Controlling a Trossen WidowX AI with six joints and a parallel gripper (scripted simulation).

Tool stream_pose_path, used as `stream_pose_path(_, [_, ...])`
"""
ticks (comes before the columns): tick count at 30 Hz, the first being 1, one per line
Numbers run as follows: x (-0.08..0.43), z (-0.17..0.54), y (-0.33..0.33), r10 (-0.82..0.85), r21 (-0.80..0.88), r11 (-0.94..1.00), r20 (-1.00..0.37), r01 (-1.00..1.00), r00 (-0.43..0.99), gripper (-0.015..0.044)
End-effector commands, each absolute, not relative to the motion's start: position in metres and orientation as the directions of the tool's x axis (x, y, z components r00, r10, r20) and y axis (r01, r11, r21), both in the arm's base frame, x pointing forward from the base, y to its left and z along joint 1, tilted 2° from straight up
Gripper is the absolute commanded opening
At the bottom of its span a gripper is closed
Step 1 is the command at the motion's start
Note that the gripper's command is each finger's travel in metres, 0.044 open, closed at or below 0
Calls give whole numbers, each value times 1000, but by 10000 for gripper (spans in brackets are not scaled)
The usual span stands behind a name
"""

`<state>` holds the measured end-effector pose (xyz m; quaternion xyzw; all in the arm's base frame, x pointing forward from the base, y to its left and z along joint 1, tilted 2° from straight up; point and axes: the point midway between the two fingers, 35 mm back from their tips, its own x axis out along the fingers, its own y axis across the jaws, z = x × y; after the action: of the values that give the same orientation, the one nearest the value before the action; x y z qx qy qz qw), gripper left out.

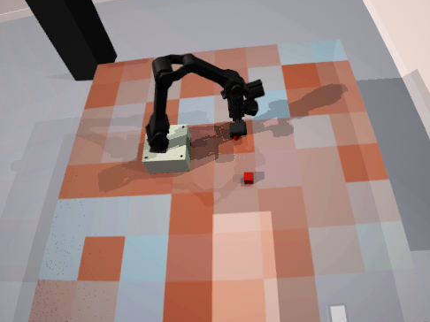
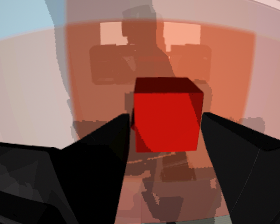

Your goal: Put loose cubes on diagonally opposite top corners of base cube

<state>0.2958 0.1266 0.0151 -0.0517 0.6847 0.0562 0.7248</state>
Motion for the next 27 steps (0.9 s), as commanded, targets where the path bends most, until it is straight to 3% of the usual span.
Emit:
stream_pose_path(1, [297,23,127,15,5,988,-998,-152,65,205])
stream_pose_path(16, [296,43,127,15,5,988,-998,-152,65,205])
stream_pose_path(17, [296,40,126,13,3,987,-998,-160,61,231])
stream_pose_path(19, [300,42,120,12,-1,978,-998,-209,61,265])
stream_pose_path(27, [320,52,82,9,-23,869,-998,-495,64,265])
